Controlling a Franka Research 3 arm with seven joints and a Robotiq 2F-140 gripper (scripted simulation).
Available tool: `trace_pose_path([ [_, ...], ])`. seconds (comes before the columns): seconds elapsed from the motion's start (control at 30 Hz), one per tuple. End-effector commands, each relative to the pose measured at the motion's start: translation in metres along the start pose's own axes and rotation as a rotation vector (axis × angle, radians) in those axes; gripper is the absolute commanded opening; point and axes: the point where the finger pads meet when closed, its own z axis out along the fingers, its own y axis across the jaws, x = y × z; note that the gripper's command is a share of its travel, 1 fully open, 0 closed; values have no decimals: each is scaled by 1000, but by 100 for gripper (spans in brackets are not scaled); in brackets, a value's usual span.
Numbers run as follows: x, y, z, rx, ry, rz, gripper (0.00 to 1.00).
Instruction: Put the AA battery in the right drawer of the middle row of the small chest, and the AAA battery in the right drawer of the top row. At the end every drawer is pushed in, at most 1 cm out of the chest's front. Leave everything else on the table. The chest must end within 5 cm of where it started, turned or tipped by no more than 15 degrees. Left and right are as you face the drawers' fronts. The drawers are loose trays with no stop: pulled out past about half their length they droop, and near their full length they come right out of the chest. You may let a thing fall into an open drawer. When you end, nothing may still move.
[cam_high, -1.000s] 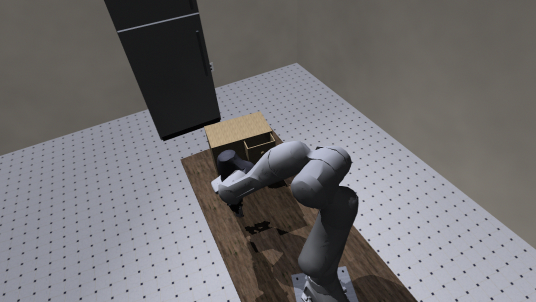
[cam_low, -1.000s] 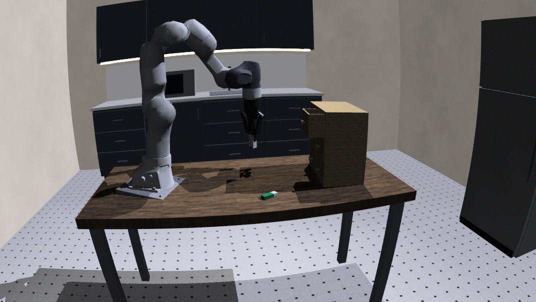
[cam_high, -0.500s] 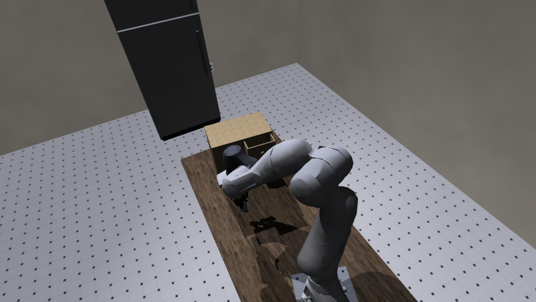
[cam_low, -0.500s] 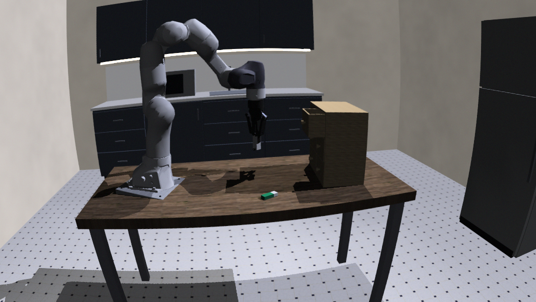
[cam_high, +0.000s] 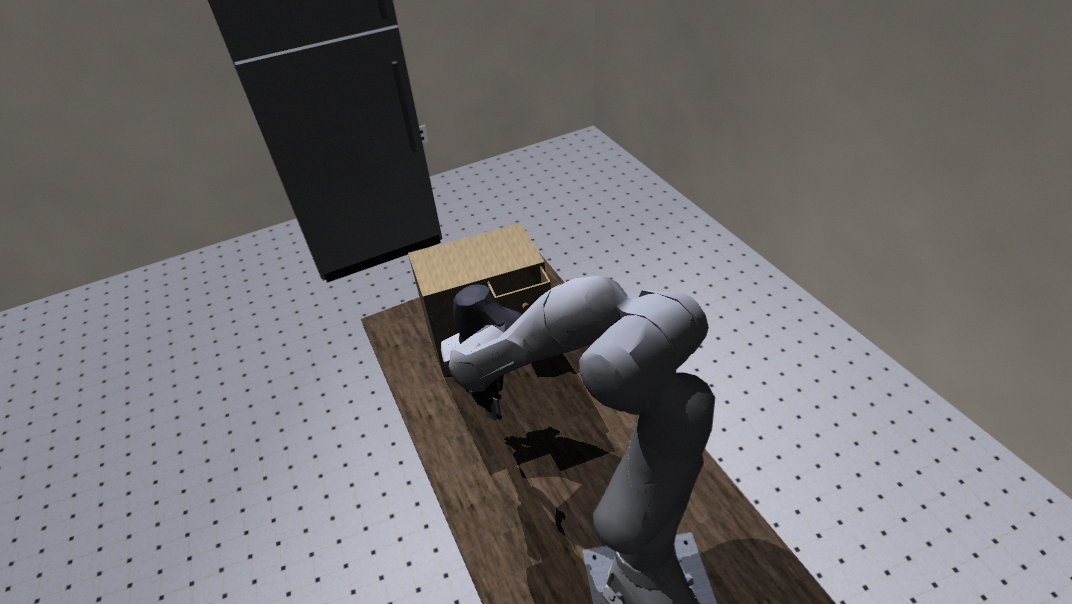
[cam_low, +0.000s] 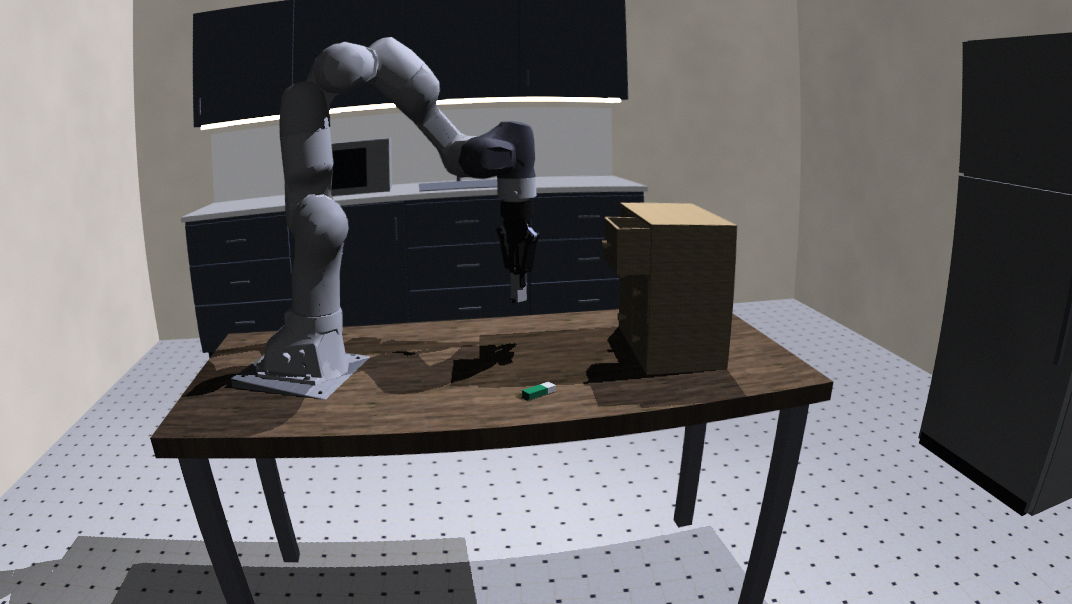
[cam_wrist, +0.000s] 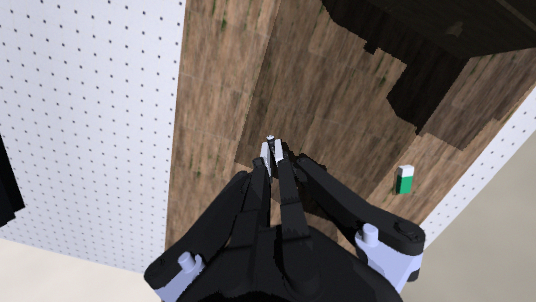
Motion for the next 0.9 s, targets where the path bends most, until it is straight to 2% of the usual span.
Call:
trace_pose_path([
  [0.0,-4,16,1,3,-3,108,3],
  [0.63,-4,16,1,3,-3,108,3],
  [0.67,-13,54,1,2,-3,274,3],
  [0.87,-13,54,1,2,-3,274,3],
])
